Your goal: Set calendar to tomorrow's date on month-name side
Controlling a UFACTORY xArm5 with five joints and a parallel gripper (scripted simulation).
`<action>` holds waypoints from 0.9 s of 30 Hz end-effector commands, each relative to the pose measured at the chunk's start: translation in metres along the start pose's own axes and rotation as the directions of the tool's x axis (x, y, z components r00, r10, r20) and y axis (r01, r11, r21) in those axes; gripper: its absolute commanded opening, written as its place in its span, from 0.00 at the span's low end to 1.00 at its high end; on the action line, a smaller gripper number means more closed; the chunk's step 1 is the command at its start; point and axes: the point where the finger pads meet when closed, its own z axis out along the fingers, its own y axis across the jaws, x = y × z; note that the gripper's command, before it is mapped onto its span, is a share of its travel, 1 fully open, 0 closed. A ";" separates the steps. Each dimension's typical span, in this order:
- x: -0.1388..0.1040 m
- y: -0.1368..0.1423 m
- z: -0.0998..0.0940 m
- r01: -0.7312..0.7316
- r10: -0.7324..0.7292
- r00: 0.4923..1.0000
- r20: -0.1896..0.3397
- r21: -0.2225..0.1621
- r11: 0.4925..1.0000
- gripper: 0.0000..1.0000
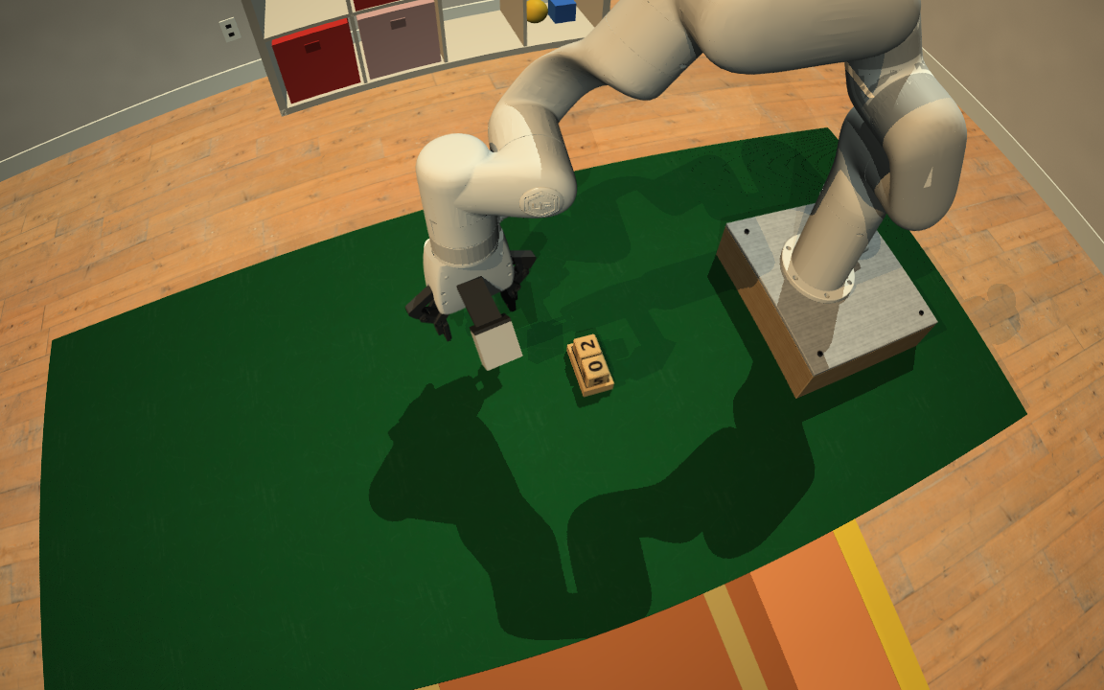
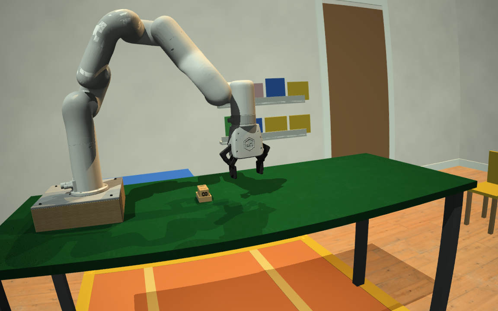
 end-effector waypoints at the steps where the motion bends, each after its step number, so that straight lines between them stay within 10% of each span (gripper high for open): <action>1: -0.003 -0.004 0.001 0.096 -0.096 0.995 0.002 -0.004 0.995 1.00; 27: -0.007 -0.016 0.007 0.526 -0.526 0.851 0.004 -0.003 0.851 1.00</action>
